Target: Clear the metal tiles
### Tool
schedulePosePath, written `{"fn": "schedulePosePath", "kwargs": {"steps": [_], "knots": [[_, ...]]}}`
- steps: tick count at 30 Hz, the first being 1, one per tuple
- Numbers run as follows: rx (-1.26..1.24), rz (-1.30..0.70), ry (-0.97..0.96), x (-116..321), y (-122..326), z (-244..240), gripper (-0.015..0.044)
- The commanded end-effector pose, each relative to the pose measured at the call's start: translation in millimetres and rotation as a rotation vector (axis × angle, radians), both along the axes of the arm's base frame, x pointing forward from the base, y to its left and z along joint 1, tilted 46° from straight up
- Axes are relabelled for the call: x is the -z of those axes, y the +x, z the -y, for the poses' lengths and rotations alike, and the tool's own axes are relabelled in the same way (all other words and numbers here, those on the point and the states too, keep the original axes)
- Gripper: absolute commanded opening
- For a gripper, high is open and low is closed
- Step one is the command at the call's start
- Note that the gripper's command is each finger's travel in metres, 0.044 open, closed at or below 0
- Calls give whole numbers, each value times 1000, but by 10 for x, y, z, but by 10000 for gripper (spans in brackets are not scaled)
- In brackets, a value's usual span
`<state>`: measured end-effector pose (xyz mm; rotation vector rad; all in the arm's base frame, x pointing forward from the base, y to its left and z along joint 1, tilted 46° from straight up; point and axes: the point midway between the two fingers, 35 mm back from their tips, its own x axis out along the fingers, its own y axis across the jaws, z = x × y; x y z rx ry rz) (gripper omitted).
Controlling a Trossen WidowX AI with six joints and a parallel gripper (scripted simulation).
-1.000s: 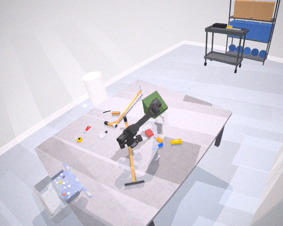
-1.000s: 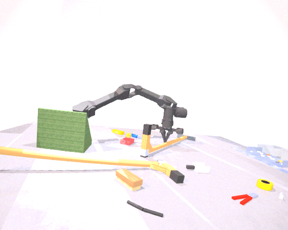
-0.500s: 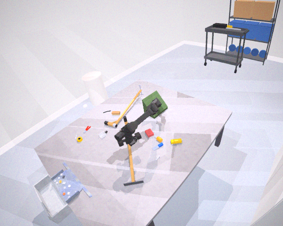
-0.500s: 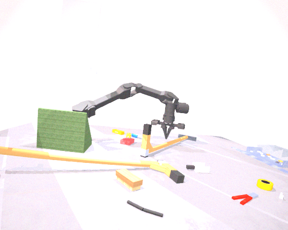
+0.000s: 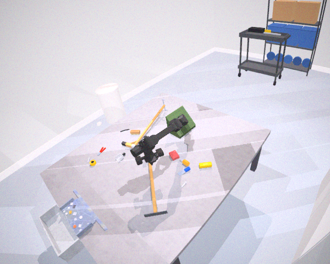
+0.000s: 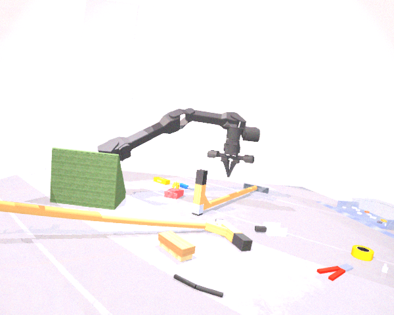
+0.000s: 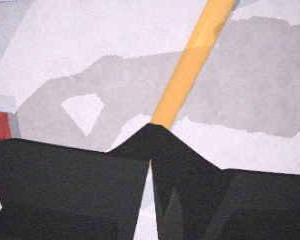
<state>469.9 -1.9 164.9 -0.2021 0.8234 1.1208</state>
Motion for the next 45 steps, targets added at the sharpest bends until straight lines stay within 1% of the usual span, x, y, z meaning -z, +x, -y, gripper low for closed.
{"fn": "schedulePosePath", "kwargs": {"steps": [1,6,34,45], "knots": [[2,7,11,-97,-39,105,0],[29,-11,18,-125,-53,119,0],[524,-337,206,-571,-372,263,0],[537,-347,211,-544,-360,234,0]]}}
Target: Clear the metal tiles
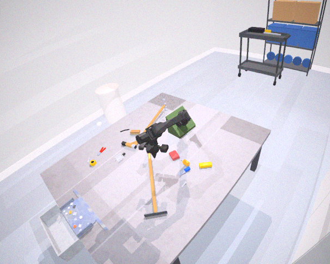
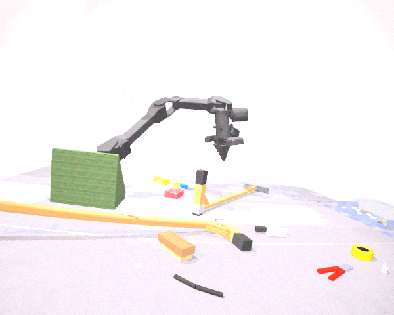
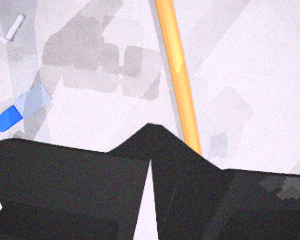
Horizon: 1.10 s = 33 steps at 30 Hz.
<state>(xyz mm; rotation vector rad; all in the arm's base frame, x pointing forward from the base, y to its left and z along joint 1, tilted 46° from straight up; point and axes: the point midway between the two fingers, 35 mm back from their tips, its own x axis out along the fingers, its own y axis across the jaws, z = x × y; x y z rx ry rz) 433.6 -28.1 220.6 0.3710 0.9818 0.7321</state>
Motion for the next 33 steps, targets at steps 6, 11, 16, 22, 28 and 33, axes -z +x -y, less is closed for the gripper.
{"fn": "schedulePosePath", "kwargs": {"steps": [6,11,16,22,28,33], "knots": [[11,-12,7,103,49,-107,0],[15,-17,7,179,85,-176,0],[20,-21,7,254,118,-246,0],[25,-26,8,343,152,-333,0],[30,-31,10,431,181,-422,0],[35,-35,12,503,200,-498,0]]}}
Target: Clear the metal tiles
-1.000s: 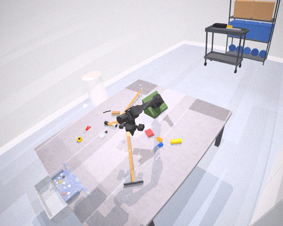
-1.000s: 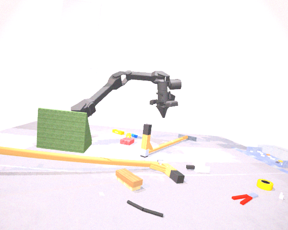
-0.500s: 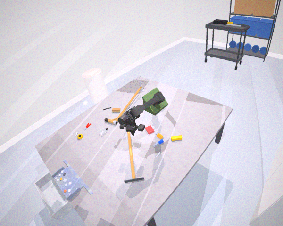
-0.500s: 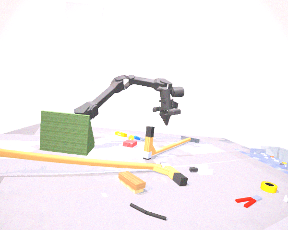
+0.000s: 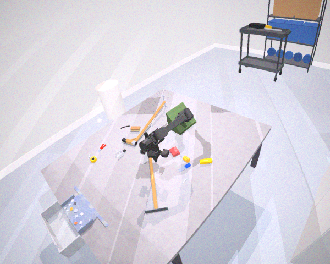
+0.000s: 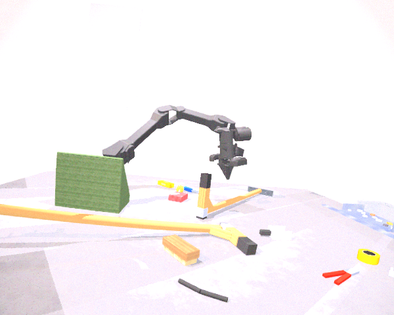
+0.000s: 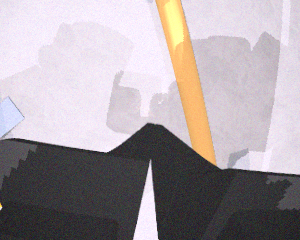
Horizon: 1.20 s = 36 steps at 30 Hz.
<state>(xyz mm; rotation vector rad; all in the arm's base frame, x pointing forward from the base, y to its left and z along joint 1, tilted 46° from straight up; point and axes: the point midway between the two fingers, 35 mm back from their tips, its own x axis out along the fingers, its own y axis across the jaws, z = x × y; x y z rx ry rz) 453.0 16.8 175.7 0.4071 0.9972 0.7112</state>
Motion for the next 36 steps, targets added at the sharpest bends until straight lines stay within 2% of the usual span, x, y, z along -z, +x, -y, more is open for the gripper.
{"fn": "schedulePosePath", "kwargs": {"steps": [1,36], "knots": [[9,-7,-1,69,10,-64,0],[45,-29,28,543,28,-623,0]]}}
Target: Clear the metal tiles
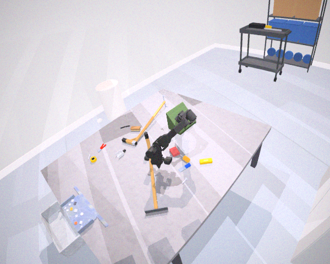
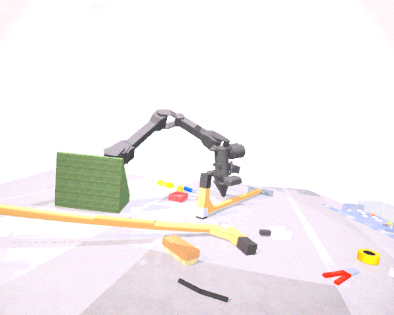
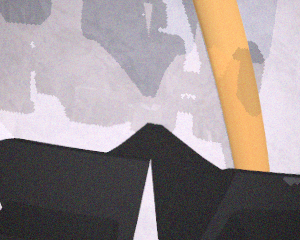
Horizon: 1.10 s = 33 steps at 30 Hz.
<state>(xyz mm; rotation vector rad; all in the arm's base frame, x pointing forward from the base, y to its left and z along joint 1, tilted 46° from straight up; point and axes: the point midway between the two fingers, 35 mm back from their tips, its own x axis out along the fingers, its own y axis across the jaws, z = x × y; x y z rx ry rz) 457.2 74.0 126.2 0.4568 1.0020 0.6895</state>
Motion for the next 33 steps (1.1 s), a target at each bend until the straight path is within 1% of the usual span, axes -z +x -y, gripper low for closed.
{"fn": "schedulePosePath", "kwargs": {"steps": [1,33], "knots": [[10,-6,3,61,-17,-68,0],[11,-6,1,144,215,61,0]]}}
